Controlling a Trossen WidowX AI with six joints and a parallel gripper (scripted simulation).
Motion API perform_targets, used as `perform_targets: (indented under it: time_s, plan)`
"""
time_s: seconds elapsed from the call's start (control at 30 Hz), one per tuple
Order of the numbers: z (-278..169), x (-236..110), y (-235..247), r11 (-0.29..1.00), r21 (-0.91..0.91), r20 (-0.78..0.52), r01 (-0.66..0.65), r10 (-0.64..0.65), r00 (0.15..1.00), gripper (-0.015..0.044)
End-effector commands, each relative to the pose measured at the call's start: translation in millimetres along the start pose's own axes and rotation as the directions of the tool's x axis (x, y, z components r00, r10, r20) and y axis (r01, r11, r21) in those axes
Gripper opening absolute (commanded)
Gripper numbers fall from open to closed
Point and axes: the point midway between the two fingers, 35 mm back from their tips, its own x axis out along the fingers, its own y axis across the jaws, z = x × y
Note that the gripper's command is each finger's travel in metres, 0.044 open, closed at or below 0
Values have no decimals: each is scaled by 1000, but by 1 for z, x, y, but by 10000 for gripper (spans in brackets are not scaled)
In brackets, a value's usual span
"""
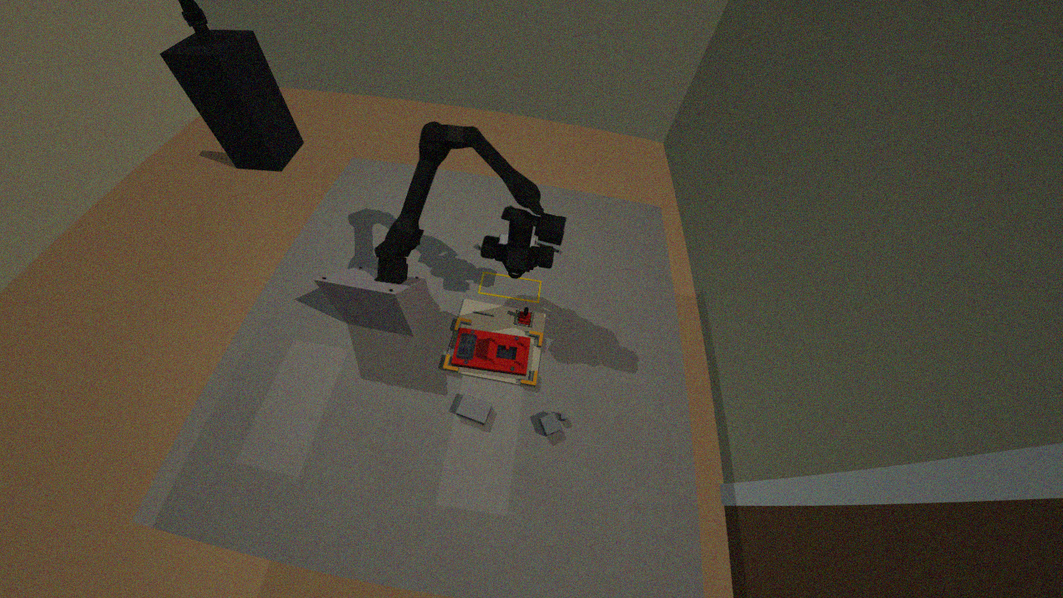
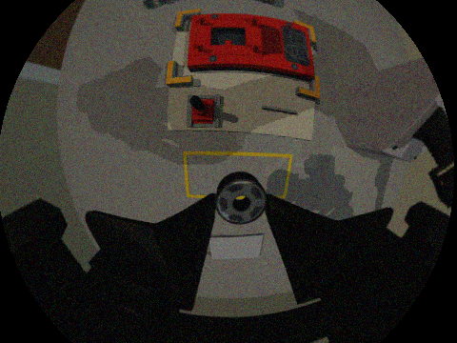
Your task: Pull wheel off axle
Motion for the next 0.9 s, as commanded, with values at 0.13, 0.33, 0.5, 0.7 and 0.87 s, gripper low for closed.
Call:
perform_targets:
  time_s: [0.13, 0.33, 0.5, 0.7, 0.87]
  plan:
    - [-15, -1, -11, 1000, -1, -7, -6, 6, 1000, 0]
    - [-15, 15, -11, 1000, -1, -8, -6, 6, 1000, 0]
    - [-15, 26, -10, 1000, -2, -7, -6, 6, 1000, 0]
    - [-15, 57, -7, 1000, -2, -6, -6, 6, 1000, 0]
    - [-16, 84, -9, 1000, -2, -9, -6, 6, 1000, 0]
